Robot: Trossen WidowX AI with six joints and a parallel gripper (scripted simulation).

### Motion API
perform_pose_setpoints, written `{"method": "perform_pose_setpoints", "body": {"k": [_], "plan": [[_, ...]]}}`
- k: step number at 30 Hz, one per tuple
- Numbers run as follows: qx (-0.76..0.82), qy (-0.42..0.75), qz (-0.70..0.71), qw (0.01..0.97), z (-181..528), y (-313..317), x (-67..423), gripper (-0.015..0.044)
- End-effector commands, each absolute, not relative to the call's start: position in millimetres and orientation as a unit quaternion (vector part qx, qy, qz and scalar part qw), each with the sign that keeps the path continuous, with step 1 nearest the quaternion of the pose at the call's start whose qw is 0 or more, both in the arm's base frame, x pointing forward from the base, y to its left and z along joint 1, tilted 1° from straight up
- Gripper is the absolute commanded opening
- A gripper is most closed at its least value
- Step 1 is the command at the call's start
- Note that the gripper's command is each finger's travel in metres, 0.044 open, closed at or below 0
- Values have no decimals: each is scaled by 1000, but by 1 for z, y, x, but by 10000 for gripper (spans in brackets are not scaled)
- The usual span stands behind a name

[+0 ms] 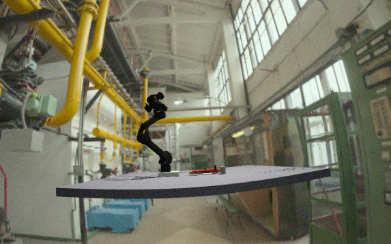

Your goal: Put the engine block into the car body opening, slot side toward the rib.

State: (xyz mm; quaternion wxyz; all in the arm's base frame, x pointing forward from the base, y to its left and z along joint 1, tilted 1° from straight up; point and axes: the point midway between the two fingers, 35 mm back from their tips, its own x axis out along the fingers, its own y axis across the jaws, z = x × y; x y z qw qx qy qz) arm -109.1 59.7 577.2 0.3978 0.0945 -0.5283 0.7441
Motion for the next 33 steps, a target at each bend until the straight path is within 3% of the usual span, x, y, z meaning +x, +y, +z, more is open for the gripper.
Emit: {"method": "perform_pose_setpoints", "body": {"k": [1, 15, 33], "plan": [[83, -527, 724, 437, 583, 80, -92, 440], [8, -501, 643, 579, 589, 151, -11, 440], [-93, -437, 535, 717, 574, 196, 100, 440]]}}
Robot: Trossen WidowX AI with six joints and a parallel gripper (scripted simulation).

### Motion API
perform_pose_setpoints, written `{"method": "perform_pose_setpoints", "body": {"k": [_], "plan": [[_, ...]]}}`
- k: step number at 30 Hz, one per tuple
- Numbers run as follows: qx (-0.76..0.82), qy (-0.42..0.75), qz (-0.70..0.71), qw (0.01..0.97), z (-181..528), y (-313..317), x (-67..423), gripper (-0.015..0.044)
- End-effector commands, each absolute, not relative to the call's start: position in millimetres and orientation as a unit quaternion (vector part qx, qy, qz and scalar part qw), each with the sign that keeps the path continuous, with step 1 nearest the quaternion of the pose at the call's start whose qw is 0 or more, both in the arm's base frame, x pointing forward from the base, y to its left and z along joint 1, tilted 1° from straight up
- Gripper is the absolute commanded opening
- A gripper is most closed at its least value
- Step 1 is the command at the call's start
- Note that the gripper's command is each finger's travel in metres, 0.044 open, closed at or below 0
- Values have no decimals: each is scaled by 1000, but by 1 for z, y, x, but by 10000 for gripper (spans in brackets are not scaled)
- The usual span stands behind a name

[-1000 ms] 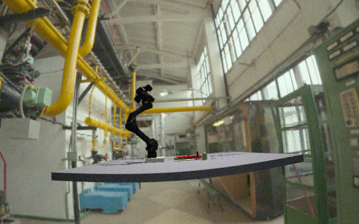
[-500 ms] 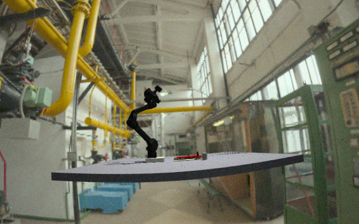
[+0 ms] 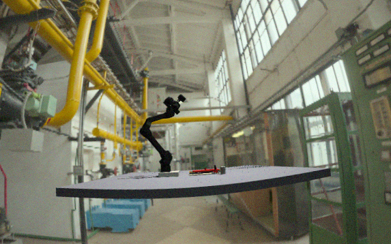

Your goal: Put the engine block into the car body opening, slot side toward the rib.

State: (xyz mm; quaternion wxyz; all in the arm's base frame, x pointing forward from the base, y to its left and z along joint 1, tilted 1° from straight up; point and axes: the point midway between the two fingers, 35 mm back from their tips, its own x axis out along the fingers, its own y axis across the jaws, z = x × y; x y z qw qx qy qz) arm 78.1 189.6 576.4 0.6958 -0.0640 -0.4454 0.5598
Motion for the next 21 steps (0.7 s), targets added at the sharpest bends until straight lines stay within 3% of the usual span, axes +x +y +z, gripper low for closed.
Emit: {"method": "perform_pose_setpoints", "body": {"k": [1, 21], "plan": [[-105, -433, 526, 724, 573, 199, 108, 440], [-318, -304, 393, 808, 511, 206, 268, 440]]}}
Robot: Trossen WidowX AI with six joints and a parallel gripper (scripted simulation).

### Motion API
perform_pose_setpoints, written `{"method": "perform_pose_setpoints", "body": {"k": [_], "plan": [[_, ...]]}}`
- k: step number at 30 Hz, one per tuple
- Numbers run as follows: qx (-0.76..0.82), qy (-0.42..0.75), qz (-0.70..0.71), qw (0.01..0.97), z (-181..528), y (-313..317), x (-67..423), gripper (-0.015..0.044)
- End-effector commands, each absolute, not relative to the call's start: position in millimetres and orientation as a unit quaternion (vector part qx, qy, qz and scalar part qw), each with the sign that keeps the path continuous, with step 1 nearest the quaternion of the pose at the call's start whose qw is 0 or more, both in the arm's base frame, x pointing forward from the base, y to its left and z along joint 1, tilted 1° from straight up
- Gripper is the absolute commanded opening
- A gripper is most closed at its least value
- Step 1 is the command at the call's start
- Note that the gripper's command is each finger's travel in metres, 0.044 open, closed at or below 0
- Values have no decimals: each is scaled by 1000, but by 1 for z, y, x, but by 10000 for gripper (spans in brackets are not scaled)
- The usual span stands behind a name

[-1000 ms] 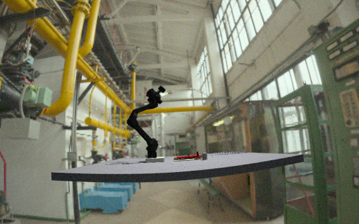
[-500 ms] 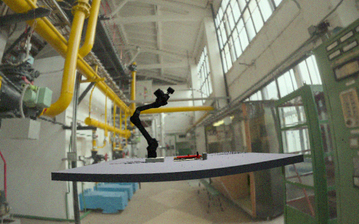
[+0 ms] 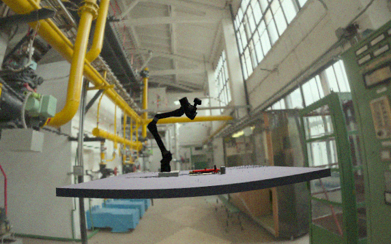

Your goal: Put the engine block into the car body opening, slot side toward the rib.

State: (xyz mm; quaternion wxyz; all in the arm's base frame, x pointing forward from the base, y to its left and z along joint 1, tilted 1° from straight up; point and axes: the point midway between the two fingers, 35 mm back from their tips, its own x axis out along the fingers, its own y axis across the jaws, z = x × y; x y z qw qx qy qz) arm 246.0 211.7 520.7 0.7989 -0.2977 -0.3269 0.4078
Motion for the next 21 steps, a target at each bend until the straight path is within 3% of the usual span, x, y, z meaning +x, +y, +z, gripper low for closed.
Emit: {"method": "perform_pose_setpoints", "body": {"k": [1, 21], "plan": [[-324, -301, 390, 808, 509, 205, 272, 440], [-539, -146, 311, 769, 431, 159, 381, 440]]}}
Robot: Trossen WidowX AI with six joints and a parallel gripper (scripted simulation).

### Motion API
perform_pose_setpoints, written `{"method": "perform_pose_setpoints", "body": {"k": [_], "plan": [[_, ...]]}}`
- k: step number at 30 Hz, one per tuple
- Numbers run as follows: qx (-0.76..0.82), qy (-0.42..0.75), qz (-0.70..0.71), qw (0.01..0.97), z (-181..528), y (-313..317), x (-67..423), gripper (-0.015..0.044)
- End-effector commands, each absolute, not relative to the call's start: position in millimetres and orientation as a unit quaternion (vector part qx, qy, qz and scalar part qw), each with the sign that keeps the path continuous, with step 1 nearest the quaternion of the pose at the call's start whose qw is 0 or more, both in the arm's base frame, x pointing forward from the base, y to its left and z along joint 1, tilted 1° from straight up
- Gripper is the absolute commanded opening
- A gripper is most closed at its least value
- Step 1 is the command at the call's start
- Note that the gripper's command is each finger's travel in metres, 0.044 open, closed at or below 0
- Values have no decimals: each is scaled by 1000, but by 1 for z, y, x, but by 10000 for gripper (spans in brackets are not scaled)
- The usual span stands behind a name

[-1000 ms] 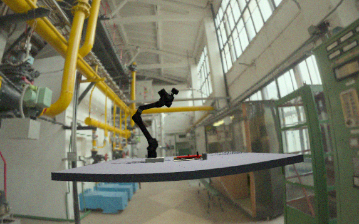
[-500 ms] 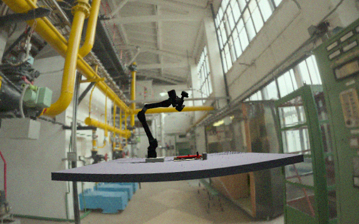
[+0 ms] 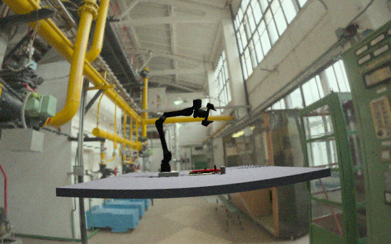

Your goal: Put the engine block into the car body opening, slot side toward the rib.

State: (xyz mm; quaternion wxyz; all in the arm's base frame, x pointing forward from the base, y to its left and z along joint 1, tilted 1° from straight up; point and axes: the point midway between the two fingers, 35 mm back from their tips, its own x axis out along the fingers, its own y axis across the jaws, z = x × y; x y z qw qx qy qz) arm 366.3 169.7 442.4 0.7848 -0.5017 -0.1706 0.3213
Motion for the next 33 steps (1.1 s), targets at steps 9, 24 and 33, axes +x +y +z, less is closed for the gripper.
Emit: {"method": "perform_pose_setpoints", "body": {"k": [9, 24, 33], "plan": [[-639, -66, 309, 701, 385, 128, 418, 440], [-760, 49, 364, 537, 306, 70, 454, 440], [-795, 97, 427, 420, 260, 31, 460, 440]]}}
